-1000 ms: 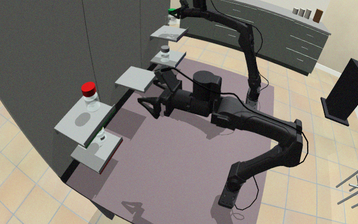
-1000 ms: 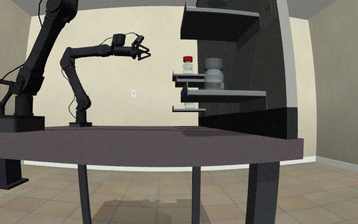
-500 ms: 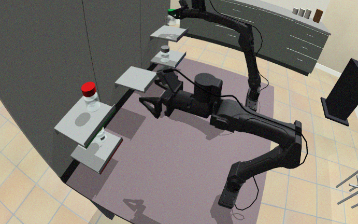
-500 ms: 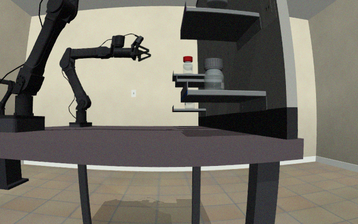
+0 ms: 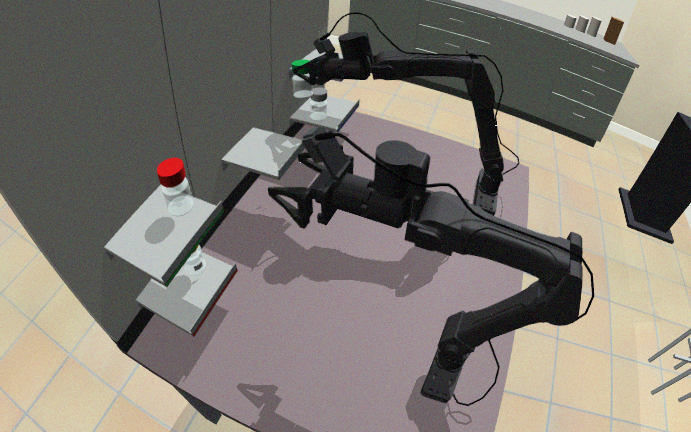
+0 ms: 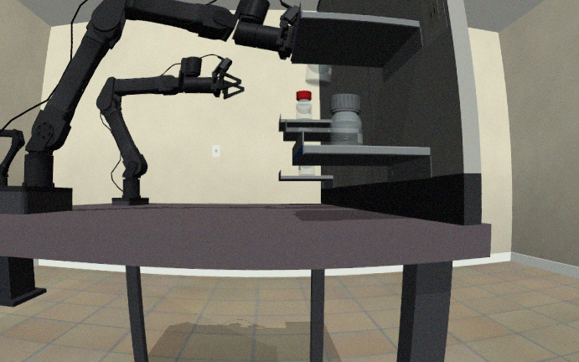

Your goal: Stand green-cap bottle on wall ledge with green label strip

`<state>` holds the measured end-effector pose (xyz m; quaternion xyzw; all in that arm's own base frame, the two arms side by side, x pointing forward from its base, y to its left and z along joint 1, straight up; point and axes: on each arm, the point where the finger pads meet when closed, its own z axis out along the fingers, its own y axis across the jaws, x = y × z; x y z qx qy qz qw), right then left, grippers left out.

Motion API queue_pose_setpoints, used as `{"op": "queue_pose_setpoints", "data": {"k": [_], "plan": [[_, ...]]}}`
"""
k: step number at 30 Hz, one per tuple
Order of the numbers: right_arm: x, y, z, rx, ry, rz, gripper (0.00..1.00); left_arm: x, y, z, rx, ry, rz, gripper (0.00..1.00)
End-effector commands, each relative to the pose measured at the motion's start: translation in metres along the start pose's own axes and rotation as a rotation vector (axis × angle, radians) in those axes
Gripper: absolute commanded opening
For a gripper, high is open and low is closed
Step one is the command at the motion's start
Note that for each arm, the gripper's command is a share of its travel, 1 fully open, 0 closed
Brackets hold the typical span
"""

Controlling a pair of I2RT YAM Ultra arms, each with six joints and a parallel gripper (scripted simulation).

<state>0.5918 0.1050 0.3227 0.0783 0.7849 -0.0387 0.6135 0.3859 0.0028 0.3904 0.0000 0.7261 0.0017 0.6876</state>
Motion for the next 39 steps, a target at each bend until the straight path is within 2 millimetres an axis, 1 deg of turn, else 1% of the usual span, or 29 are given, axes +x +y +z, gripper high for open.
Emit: {"op": "queue_pose_setpoints", "data": {"k": [1, 4, 5, 7, 8, 10, 12, 16, 17, 18, 19, 20, 22, 24, 29, 33, 37, 39], "plan": [[-0.015, 0.042, -0.045, 0.063, -0.124, 0.059, 0.5, -0.022, -0.002, -0.007, 0.002, -0.07, -0.002, 1.0], [0.008, 0.085, -0.073, 0.032, -0.112, 0.04, 0.5, -0.022, -0.002, -0.007, 0.002, -0.07, -0.002, 1.0], [0.016, 0.097, -0.082, 0.024, -0.109, 0.034, 0.5, -0.022, -0.002, -0.007, 0.002, -0.07, -0.002, 1.0], [0.027, 0.113, -0.095, 0.011, -0.105, 0.024, 0.5, -0.022, -0.002, -0.007, 0.002, -0.07, -0.002, 1.0], [0.031, 0.12, -0.101, 0.006, -0.103, 0.013, 0.5, -0.022, -0.002, -0.007, 0.002, -0.07, -0.002, 1.0], [0.031, 0.12, -0.101, 0.006, -0.103, 0.013, 0.5, -0.022, -0.002, -0.007, 0.002, -0.07, -0.002, 1.0], [0.041, 0.133, -0.113, -0.008, -0.099, 0.001, 0.5, -0.022, -0.002, -0.007, 0.002, -0.07, -0.002, 1.0], [0.05, 0.147, -0.123, -0.041, -0.089, -0.014, 0.5, -0.022, -0.002, -0.007, 0.002, -0.07, -0.002, 1.0], [0.05, 0.148, -0.124, -0.043, -0.088, -0.016, 0.5, -0.022, -0.002, -0.007, 0.002, -0.07, -0.002, 1.0], [0.045, 0.15, -0.125, -0.053, -0.097, -0.014, 0.5, -0.022, -0.002, -0.007, 0.002, -0.07, -0.002, 1.0], [0.044, 0.152, -0.125, -0.065, -0.1, -0.014, 0.5, -0.022, -0.002, -0.007, 0.002, -0.07, -0.002, 1.0], [0.046, 0.152, -0.122, -0.081, -0.099, -0.022, 0.5, -0.022, -0.002, -0.007, 0.002, -0.07, -0.002, 1.0], [0.041, 0.16, -0.122, -0.166, -0.118, -0.031, 0.5, -0.022, -0.002, -0.007, 0.002, -0.07, -0.002, 1.0], [0.041, 0.163, -0.124, -0.245, -0.128, -0.05, 0.5, -0.022, -0.002, -0.007, 0.002, -0.07, -0.002, 1.0], [0.043, 0.16, -0.125, -0.317, -0.133, -0.074, 0.5, -0.022, -0.002, -0.007, 0.002, -0.07, -0.002, 1.0], [0.046, 0.154, -0.124, -0.383, -0.136, -0.097, 0.5, -0.022, -0.002, -0.007, 0.002, -0.07, -0.002, 1.0], [0.048, 0.146, -0.121, -0.39, -0.133, -0.104, 0.5, -0.022, -0.002, -0.007, 0.002, -0.07, -0.002, 1.0], [0.046, 0.143, -0.12, -0.373, -0.129, -0.096, 0.5, -0.022, -0.002, -0.007, 0.002, -0.07, -0.002, 1.0]]}}
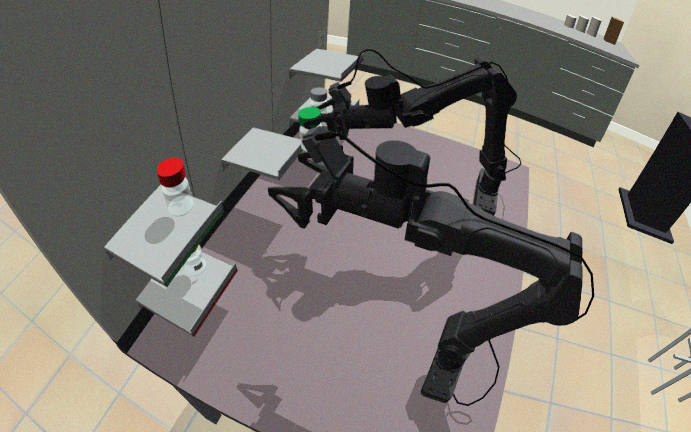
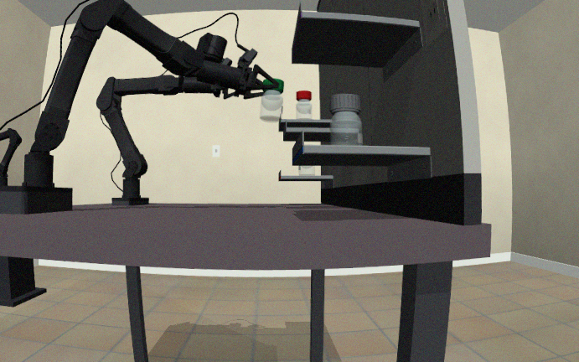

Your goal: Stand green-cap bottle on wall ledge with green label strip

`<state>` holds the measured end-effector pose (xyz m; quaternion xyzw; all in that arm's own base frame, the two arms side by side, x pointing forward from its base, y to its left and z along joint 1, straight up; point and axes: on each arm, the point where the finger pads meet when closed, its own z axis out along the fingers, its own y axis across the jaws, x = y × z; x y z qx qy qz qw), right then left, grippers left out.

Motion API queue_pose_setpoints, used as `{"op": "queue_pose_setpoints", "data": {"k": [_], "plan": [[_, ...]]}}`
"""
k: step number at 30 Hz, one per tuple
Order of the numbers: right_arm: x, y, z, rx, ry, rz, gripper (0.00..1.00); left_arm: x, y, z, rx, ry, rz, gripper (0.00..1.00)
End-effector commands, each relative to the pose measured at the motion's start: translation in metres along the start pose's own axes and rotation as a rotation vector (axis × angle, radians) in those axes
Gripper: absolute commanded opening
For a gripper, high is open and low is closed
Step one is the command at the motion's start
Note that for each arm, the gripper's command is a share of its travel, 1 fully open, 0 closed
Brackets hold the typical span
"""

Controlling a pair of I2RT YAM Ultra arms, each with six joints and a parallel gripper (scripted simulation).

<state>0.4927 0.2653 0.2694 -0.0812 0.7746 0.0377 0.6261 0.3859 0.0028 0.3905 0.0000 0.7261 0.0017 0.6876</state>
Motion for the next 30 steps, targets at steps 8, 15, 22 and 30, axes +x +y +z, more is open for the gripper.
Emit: {"op": "queue_pose_setpoints", "data": {"k": [8, 15, 22, 30], "plan": [[-0.03, 0.006, -0.008, -0.052, -0.096, 0.036, 0.5, -0.022, -0.002, -0.007, 0.002, -0.07, -0.002, 1.0], [-0.051, 0.009, -0.015, -0.059, -0.118, 0.038, 0.5, -0.022, -0.002, -0.007, 0.002, -0.07, -0.002, 1.0], [-0.06, 0.009, -0.02, -0.058, -0.106, 0.04, 0.5, -0.022, -0.002, -0.007, 0.002, -0.07, -0.002, 1.0], [-0.06, 0.008, -0.005, -0.063, -0.12, 0.041, 0.5, -0.022, -0.002, -0.007, 0.002, -0.07, -0.002, 1.0]]}}
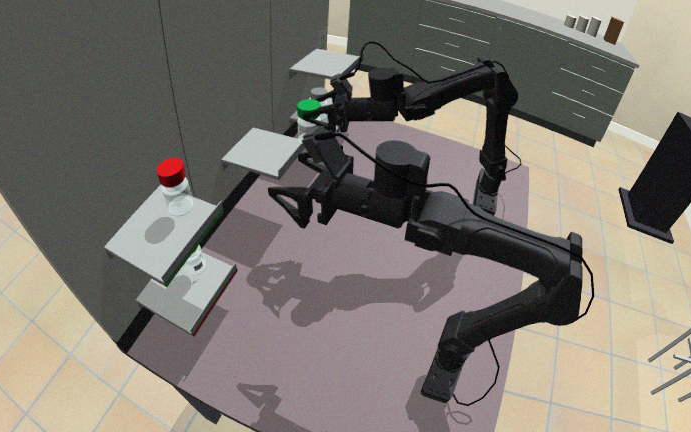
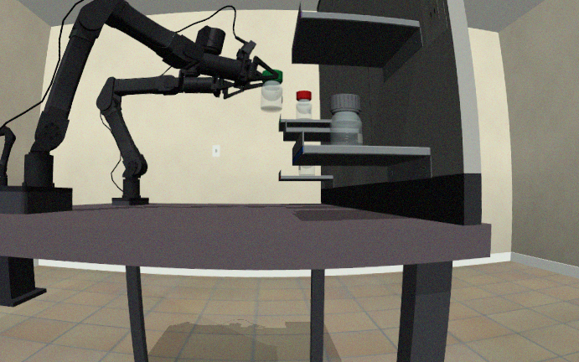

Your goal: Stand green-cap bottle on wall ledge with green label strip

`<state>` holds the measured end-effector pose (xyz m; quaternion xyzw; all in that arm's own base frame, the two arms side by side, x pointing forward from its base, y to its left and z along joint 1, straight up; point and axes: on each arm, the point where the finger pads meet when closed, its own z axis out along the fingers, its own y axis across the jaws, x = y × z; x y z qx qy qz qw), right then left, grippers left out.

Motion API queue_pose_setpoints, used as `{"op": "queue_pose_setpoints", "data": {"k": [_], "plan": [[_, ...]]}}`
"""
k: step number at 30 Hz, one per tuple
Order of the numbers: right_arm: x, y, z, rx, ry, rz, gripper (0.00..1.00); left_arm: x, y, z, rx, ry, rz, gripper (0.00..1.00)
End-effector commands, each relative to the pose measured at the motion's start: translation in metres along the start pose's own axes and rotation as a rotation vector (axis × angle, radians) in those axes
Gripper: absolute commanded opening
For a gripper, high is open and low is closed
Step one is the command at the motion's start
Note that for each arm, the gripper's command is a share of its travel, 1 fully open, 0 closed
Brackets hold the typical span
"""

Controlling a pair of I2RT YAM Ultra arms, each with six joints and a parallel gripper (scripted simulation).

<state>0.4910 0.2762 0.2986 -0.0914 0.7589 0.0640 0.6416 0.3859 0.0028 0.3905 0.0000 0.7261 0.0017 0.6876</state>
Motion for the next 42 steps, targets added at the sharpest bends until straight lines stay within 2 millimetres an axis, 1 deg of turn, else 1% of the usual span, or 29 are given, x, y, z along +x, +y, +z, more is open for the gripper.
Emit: {"op": "queue_pose_setpoints", "data": {"k": [1, 6, 7, 9, 15, 20, 26, 27, 37, 38, 39, 40, 42], "plan": [[-0.032, -0.002, 0.005, -0.012, -0.075, 0.026, 0.5, -0.022, -0.002, -0.007, 0.002, -0.07, -0.002, 1.0], [-0.037, -0.002, 0.024, -0.015, -0.087, 0.031, 0.5, -0.022, -0.002, -0.007, 0.002, -0.07, -0.002, 1.0], [-0.034, -0.002, 0.029, -0.015, -0.078, 0.027, 0.5, -0.022, -0.002, -0.007, 0.002, -0.07, -0.002, 1.0], [-0.034, -0.002, 0.029, -0.015, -0.078, 0.027, 0.5, -0.022, -0.002, -0.007, 0.002, -0.07, -0.002, 1.0], [-0.04, -0.004, 0.055, -0.012, -0.092, 0.035, 0.5, -0.022, -0.002, -0.007, 0.002, -0.07, -0.002, 1.0], [-0.044, -0.006, 0.068, -0.007, -0.103, 0.041, 0.5, -0.022, -0.002, -0.007, 0.002, -0.07, -0.002, 1.0], [-0.046, -0.004, 0.071, -0.008, -0.109, 0.042, 0.5, -0.022, -0.002, -0.007, 0.002, -0.07, -0.002, 1.0], [-0.051, -0.004, 0.068, -0.01, -0.117, 0.045, 0.5, -0.022, -0.002, -0.007, 0.002, -0.07, -0.002, 1.0], [-0.051, -0.004, 0.068, -0.01, -0.117, 0.045, 0.5, -0.022, -0.002, -0.007, 0.002, -0.07, -0.002, 1.0], [-0.053, -0.004, 0.068, -0.011, -0.129, 0.042, 0.5, -0.022, -0.002, -0.007, 0.002, -0.07, -0.002, 1.0], [-0.039, -0.005, 0.073, -0.007, -0.104, 0.031, 0.5, -0.022, -0.002, -0.007, 0.002, -0.07, -0.002, 1.0], [-0.031, -0.005, 0.075, -0.005, -0.083, 0.032, 0.5, -0.022, -0.002, -0.007, 0.002, -0.07, -0.002, 1.0], [-0.033, -0.005, 0.075, -0.005, -0.085, 0.033, 0.5, -0.022, -0.002, -0.007, 0.002, -0.07, -0.002, 1.0]]}}
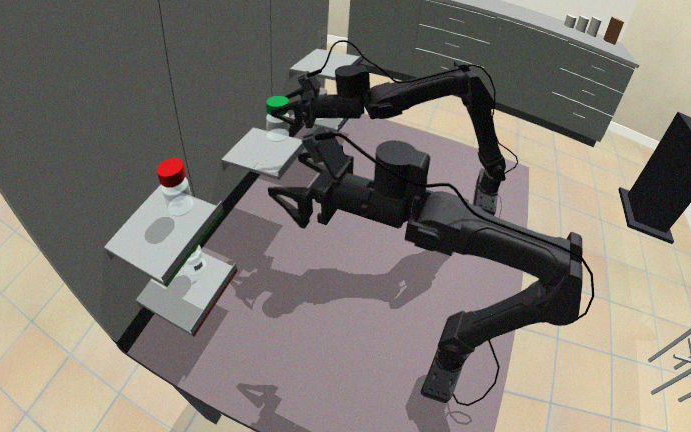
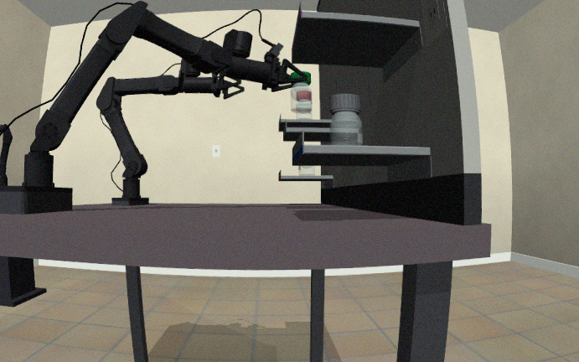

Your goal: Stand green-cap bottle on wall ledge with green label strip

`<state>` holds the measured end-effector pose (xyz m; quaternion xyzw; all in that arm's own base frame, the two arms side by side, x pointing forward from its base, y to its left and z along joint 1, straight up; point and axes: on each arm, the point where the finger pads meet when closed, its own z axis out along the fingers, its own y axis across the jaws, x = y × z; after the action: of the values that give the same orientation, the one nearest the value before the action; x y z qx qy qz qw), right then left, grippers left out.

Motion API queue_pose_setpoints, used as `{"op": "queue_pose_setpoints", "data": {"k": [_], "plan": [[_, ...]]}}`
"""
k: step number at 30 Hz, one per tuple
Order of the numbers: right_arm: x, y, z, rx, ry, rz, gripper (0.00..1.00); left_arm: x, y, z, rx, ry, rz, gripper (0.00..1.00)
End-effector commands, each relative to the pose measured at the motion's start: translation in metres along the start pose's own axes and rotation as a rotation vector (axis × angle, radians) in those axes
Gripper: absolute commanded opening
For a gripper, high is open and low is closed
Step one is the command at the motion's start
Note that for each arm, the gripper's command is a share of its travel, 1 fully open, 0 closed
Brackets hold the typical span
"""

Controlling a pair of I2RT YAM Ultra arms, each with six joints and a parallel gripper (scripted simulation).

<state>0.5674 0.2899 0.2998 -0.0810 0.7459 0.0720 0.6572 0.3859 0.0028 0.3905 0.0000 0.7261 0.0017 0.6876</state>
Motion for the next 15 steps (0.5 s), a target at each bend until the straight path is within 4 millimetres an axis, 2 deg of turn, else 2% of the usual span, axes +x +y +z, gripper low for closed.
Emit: {"op": "queue_pose_setpoints", "data": {"k": [1, 15], "plan": [[-0.0185, -0.0014, -0.0008, -0.008, -0.042, 0.012, 0.5, -0.0222, -0.0017, -0.0068, 0.002, -0.07, -0.002, 1.0], [-0.0279, -0.0019, -0.0028, -0.009, -0.081, 0.025, 0.5, -0.0222, -0.0017, -0.0068, 0.002, -0.07, -0.002, 1.0]]}}
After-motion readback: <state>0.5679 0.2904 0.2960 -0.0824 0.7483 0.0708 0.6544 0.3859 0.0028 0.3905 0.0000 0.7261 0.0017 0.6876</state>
